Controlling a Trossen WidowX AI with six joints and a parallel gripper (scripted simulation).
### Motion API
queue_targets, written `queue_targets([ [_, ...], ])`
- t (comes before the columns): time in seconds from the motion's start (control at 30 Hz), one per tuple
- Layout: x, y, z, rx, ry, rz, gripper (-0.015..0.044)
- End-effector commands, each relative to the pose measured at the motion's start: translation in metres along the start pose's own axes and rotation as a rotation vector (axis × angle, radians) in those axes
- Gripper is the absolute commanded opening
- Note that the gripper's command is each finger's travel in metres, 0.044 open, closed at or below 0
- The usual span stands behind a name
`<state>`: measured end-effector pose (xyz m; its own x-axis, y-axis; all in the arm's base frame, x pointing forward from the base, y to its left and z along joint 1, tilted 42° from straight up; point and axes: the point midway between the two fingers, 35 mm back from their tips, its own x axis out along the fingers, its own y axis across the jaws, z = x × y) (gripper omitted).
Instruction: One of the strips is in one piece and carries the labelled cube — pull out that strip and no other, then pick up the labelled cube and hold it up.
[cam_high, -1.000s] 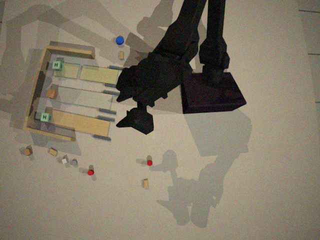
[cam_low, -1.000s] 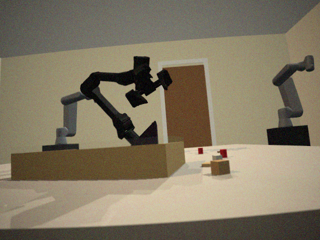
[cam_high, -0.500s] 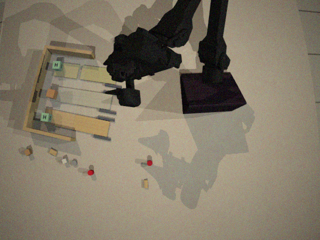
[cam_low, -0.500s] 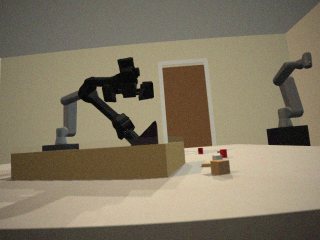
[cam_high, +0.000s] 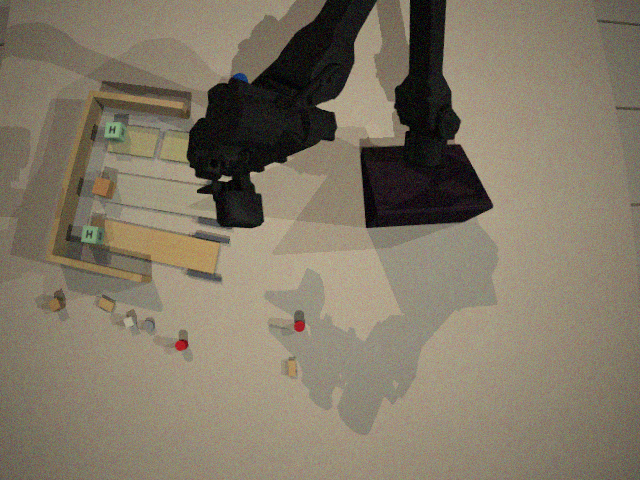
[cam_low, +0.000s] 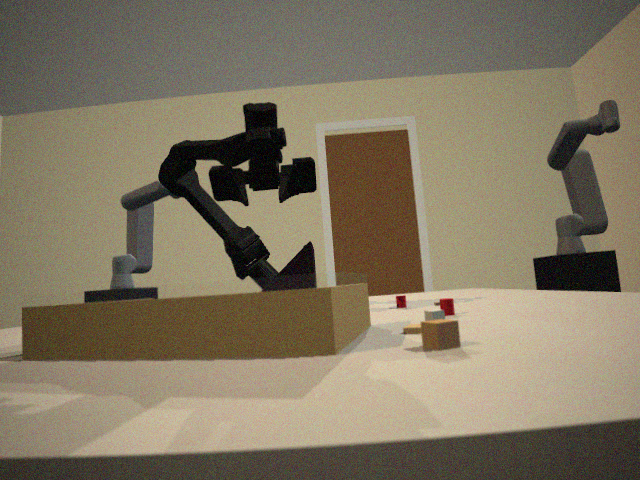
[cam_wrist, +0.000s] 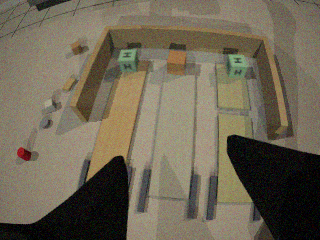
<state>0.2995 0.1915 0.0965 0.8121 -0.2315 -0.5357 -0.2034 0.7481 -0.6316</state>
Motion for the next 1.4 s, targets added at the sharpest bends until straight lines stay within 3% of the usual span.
queue_targets([
  [0.0, 0.021, 0.018, 0.008, 0.036, 0.118, 0.025, 0.0164],
  [0.23, 0.062, 0.050, 0.009, 0.123, 0.364, 0.016, 0.0000],
  [0.67, 0.122, 0.092, -0.034, 0.292, 0.814, -0.161, 0.0000],
  [1.37, 0.143, 0.091, -0.050, 0.295, 0.820, -0.165, 0.0000],
])
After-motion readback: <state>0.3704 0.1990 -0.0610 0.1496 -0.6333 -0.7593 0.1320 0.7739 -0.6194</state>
